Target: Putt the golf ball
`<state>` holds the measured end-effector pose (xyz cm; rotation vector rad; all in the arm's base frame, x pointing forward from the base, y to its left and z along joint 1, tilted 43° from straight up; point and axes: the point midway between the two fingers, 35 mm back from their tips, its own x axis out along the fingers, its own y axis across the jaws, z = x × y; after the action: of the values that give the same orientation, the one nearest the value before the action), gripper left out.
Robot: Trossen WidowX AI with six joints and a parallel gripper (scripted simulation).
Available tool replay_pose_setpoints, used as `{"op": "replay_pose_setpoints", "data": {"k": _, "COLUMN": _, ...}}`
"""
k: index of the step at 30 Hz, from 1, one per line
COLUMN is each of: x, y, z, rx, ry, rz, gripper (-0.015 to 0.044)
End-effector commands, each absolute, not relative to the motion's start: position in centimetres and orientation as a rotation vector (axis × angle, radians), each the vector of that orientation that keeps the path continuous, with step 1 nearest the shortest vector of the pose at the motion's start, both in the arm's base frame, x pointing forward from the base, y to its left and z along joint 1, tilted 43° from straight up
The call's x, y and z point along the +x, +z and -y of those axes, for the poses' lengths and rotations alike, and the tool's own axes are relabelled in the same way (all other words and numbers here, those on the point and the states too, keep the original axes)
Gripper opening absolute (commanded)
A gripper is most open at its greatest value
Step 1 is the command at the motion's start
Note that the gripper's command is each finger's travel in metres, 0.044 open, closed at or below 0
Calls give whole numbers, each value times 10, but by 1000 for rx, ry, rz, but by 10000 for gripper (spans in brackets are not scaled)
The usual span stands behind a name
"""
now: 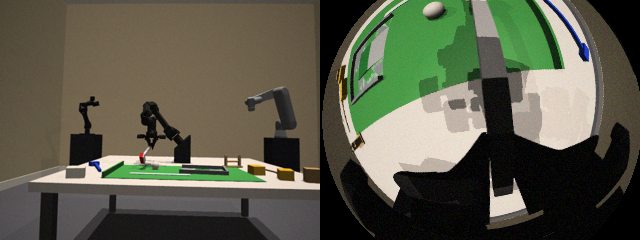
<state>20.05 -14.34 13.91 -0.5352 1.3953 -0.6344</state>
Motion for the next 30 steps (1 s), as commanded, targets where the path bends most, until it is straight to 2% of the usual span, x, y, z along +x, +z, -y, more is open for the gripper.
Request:
{"op": "replay_pose_setpoints", "data": {"k": 1, "x": 201, "y": 134, "z": 146, "rx": -536, "ry": -626, "rz": -1396, "gripper": 0}}
{"op": "replay_pose_setpoints", "data": {"k": 30, "x": 201, "y": 133, "z": 172, "rx": -536, "ry": -631, "rz": -1397, "gripper": 0}}
